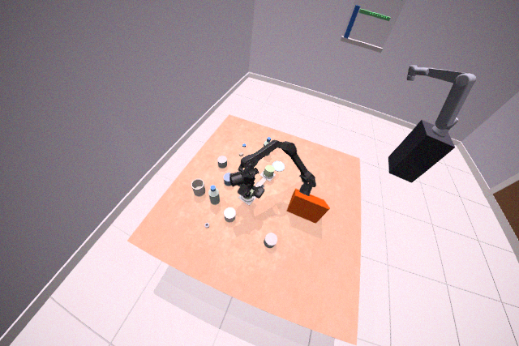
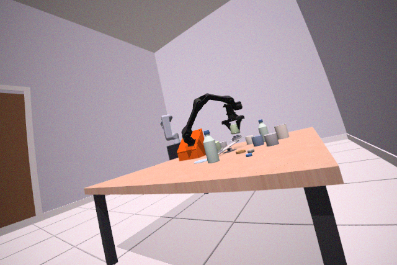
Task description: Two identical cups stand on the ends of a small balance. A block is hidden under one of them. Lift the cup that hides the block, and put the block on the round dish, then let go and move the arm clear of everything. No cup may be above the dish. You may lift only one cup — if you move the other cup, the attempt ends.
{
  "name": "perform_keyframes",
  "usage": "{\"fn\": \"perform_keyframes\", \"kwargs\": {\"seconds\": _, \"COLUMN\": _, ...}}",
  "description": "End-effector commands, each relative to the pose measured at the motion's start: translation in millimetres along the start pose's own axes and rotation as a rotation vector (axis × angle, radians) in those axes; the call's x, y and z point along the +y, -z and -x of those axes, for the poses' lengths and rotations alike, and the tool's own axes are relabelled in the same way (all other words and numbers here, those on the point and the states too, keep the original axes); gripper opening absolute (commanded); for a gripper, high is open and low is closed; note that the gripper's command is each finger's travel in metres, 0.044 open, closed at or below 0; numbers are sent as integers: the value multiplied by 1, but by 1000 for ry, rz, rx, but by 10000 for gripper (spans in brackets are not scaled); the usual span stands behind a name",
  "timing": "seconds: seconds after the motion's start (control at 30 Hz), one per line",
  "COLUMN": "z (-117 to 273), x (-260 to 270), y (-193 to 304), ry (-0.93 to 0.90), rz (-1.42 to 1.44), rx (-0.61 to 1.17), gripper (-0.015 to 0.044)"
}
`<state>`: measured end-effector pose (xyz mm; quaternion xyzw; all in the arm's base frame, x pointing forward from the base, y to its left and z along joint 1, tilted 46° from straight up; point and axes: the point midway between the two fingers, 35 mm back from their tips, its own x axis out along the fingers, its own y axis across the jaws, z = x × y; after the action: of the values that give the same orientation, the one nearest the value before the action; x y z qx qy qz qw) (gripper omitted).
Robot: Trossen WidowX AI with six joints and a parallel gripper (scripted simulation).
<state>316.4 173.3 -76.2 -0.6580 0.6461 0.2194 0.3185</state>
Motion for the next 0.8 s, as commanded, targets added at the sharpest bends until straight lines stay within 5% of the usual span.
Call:
{"fn": "perform_keyframes", "kwargs": {"seconds": 0.0, "z": 8, "x": 1, "y": -1, "ry": 0, "rz": -3, "rx": -6, "gripper": 0}}
{"fn": "perform_keyframes", "kwargs": {"seconds": 0.77, "z": 38, "x": 5, "y": 2, "ry": 0, "rz": -3, "rx": -5, "gripper": 0}}
